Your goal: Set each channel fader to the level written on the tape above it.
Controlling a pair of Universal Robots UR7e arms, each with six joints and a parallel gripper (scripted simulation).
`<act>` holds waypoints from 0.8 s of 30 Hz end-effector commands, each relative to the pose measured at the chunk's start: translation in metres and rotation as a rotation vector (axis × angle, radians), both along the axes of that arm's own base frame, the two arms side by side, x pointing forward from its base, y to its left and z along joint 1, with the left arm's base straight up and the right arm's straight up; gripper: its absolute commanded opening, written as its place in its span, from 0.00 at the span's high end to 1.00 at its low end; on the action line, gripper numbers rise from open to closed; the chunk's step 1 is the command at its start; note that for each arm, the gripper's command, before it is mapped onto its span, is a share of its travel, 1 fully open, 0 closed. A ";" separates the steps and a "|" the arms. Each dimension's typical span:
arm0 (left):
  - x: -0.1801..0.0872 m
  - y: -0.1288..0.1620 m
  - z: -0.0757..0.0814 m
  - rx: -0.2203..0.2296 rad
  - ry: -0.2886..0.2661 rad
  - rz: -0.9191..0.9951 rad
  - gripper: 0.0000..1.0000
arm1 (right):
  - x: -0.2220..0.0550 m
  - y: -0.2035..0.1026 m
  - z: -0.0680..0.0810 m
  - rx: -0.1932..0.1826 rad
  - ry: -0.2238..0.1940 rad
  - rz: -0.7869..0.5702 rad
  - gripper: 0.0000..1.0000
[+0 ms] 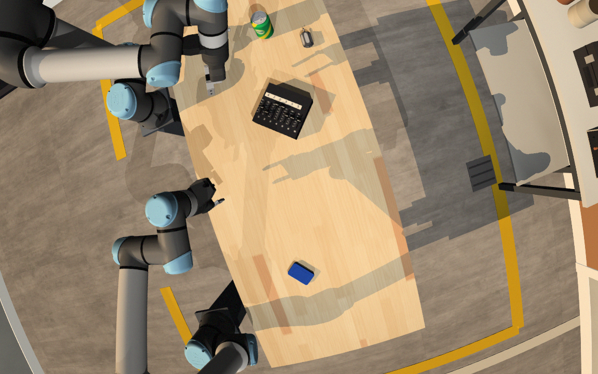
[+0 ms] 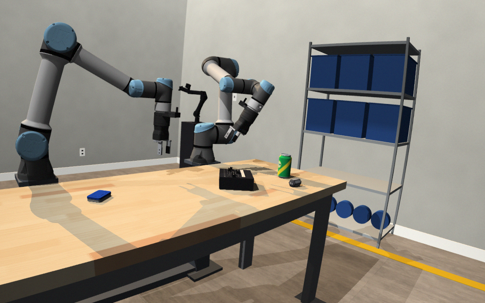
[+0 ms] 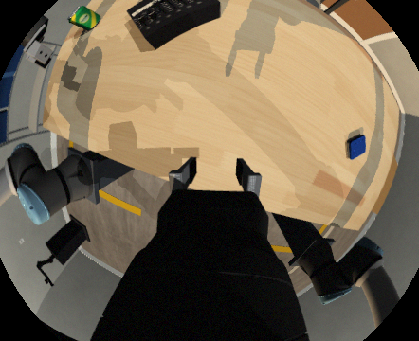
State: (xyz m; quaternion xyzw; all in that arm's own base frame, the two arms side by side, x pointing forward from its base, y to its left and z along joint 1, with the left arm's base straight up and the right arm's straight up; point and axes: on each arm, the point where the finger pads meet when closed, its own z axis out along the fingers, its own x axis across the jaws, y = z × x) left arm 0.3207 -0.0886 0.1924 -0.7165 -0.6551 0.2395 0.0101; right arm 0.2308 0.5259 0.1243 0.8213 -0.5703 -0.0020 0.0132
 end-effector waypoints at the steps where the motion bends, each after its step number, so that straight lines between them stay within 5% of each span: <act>1: 0.000 0.000 0.000 0.000 -0.001 0.000 0.00 | 0.000 0.000 0.001 0.002 0.000 0.000 0.00; 19: 0.002 -0.001 0.000 0.003 -0.003 0.000 0.00 | 0.000 0.000 0.001 0.002 0.000 0.000 0.00; 24: 0.037 -0.017 -0.001 0.088 -0.059 -0.003 0.00 | 0.001 0.000 0.001 0.002 0.000 -0.004 0.00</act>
